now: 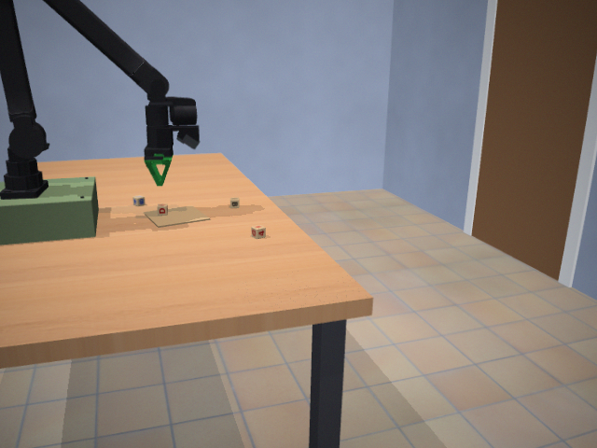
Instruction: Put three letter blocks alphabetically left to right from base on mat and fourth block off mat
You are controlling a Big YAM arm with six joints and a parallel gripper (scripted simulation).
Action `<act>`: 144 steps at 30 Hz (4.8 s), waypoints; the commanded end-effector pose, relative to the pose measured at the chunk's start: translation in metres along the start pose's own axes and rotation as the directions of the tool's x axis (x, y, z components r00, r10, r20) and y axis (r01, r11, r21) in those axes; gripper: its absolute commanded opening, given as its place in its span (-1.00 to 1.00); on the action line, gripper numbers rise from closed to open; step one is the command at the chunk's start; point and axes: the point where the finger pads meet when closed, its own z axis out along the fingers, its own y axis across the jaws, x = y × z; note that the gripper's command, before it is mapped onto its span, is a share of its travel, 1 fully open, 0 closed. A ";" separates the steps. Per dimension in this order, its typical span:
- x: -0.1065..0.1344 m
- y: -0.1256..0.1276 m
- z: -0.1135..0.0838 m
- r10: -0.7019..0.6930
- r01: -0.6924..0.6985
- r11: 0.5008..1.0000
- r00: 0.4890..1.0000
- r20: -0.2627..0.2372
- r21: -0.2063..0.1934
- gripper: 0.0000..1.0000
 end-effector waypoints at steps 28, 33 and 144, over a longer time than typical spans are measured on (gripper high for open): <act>-0.004 0.005 0.030 0.001 -0.001 1.000 1.000 0.017 0.000 0.17; -0.004 0.005 0.038 0.001 -0.001 1.000 1.000 0.017 0.000 0.17; -0.007 0.005 0.080 0.001 -0.001 1.000 0.999 0.034 -0.004 -0.60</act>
